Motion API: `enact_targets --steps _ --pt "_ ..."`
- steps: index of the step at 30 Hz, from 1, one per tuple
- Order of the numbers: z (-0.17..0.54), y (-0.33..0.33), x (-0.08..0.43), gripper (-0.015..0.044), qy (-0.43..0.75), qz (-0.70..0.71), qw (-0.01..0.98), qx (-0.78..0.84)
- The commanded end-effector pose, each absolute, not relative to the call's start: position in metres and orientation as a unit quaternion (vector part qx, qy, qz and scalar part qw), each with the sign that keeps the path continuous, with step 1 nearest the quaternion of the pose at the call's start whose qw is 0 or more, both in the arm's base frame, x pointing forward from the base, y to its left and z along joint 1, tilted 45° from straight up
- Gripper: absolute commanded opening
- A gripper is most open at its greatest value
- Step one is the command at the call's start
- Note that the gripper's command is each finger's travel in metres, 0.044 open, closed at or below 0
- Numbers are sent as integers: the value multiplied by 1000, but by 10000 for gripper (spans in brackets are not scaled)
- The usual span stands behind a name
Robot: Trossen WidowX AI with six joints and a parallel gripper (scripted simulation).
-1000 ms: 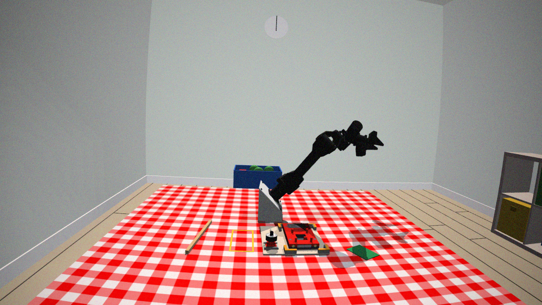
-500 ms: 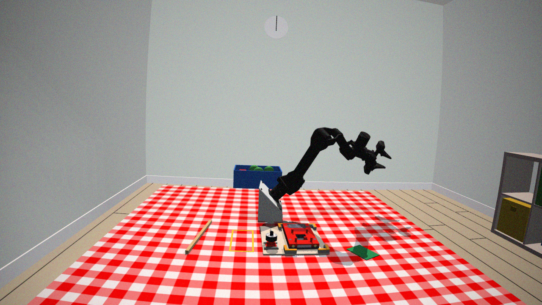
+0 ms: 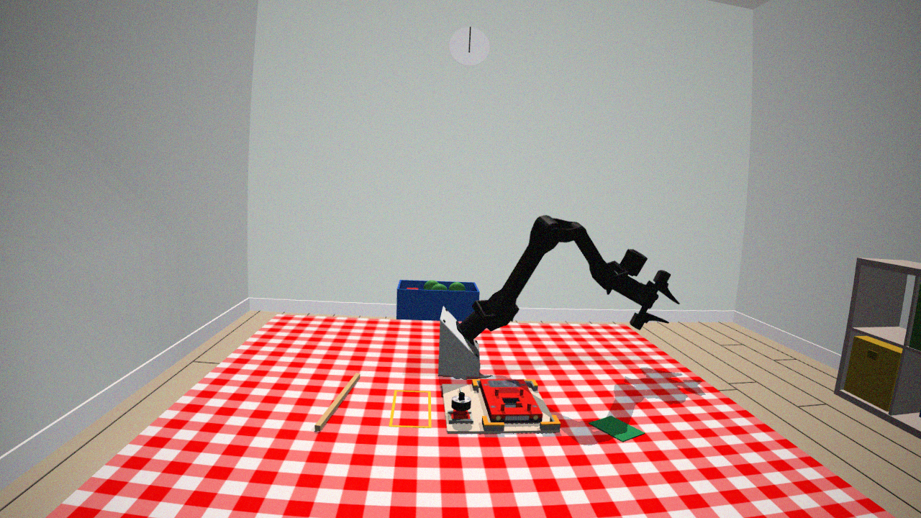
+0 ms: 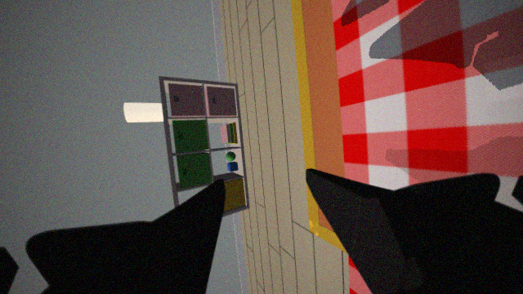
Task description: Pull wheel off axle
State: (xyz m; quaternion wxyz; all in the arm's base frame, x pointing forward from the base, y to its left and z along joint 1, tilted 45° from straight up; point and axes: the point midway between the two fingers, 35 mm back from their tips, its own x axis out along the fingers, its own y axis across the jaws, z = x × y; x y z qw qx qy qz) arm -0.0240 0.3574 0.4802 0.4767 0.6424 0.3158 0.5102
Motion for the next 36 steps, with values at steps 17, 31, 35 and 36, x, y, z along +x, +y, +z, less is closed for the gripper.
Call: enact_targets --steps 17,31,35,36 --pt "403 394 139 300 224 434 745 455" --pt "359 355 246 300 205 353 845 346" --pt "340 344 274 300 221 330 865 308" --pt "334 340 283 300 223 320 870 300"
